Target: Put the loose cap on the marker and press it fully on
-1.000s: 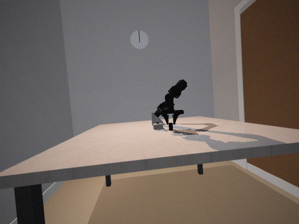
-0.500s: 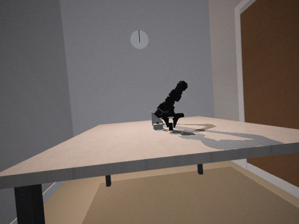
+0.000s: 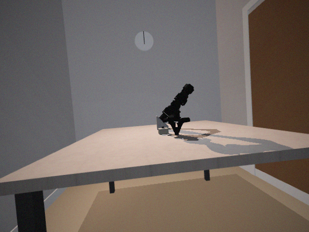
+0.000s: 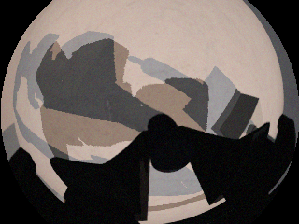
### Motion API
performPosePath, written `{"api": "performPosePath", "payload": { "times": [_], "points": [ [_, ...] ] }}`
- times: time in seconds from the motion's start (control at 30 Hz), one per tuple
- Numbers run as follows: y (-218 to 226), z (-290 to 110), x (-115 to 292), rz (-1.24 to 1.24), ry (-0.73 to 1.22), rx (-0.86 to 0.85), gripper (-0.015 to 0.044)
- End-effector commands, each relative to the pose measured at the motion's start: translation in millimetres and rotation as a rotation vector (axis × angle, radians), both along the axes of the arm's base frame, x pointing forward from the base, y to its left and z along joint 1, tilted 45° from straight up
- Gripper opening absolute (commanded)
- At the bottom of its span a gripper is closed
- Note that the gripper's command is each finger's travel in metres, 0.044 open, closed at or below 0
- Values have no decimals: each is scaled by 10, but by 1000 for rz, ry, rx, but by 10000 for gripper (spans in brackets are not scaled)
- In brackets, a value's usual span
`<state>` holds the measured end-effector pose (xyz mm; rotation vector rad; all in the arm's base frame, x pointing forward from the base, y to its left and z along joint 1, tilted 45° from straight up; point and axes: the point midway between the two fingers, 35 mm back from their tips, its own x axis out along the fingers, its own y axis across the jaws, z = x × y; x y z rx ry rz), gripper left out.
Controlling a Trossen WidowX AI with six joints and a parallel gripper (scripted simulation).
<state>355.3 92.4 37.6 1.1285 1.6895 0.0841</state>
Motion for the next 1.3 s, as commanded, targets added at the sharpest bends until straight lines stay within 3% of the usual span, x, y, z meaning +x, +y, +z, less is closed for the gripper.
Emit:
{"api": "performPosePath", "payload": {
  "times": [0.0,0.63,1.27],
  "points": [
    [-26,23,1,-3,5,2,15],
    [-423,418,4,-3,5,-1,0],
    [-970,302,-337,-9,7,-23,0]
  ]
}}
